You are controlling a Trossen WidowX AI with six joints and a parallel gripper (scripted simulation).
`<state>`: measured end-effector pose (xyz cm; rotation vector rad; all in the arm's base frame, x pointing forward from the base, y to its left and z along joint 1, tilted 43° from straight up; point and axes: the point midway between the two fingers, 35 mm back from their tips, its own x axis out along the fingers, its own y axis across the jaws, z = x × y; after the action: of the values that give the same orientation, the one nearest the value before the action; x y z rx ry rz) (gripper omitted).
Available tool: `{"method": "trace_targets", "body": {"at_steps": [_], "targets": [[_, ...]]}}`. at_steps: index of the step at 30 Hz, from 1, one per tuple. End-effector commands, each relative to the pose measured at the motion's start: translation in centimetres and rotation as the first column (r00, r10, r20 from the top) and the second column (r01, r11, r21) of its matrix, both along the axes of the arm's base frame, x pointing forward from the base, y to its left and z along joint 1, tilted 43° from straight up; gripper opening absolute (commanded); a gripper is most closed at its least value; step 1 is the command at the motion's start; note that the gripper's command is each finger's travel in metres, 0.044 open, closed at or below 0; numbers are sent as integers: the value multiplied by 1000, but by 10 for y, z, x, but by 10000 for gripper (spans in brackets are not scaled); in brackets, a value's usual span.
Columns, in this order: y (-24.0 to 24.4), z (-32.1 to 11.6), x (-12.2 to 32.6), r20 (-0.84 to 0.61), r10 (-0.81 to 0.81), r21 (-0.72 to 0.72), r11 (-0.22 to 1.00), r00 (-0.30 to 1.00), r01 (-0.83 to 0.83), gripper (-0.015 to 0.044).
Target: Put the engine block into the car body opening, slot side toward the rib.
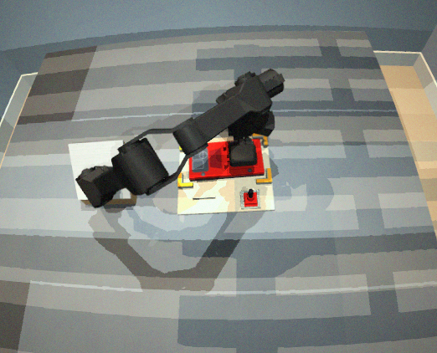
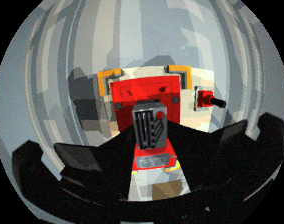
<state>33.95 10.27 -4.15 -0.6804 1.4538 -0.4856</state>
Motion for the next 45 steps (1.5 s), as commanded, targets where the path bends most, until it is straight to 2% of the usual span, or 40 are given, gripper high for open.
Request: {"method": "trace_targets", "body": {"at_steps": [1, 45], "targets": [[0, 0, 0, -2, 2, 1, 1000, 1000, -2, 159], [-8, -8, 0, -1, 2, 1, 1000, 1000, -2, 159]]}}
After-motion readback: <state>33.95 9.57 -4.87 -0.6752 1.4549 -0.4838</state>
